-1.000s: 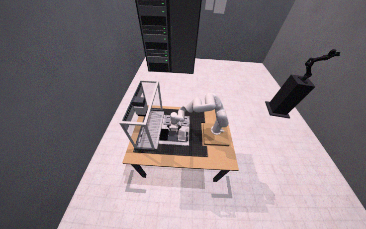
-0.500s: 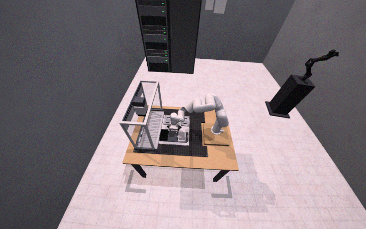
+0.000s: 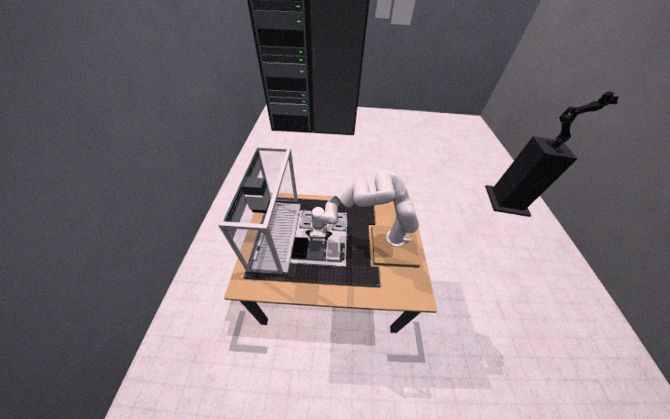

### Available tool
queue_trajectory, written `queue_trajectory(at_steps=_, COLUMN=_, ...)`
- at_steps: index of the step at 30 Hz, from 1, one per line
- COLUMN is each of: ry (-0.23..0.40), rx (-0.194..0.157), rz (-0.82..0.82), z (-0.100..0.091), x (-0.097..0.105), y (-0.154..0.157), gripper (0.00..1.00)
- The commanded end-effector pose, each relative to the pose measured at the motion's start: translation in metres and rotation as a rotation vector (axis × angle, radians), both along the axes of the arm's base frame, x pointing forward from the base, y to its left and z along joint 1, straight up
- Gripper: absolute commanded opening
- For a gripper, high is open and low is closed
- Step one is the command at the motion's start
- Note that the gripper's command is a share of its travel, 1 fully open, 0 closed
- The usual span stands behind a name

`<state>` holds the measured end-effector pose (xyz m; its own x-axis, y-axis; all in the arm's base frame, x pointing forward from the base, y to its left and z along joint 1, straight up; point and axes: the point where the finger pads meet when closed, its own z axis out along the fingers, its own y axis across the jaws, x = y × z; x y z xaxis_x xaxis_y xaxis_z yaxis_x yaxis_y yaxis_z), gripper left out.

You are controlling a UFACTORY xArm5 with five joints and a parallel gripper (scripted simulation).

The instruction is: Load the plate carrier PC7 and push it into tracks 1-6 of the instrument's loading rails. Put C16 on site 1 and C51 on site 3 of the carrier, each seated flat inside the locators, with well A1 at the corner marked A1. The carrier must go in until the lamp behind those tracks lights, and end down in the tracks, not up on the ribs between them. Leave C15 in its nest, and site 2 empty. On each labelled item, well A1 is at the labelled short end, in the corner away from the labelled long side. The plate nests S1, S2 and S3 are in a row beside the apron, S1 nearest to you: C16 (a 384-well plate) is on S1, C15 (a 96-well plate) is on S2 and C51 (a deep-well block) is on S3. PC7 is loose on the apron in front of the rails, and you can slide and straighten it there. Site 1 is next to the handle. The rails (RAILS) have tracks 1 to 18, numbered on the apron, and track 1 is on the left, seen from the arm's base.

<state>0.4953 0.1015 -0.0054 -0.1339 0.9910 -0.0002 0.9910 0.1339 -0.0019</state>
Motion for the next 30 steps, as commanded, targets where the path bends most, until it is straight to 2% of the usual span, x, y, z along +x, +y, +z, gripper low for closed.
queue_trajectory(at_steps=1, ry=-0.004, rx=-0.002, rz=0.000, z=0.002, x=0.001, y=0.002, gripper=1.00)
queue_trajectory(at_steps=30, ry=-0.004, rx=-0.001, rz=0.000, z=0.001, x=0.000, y=0.015, gripper=1.00)
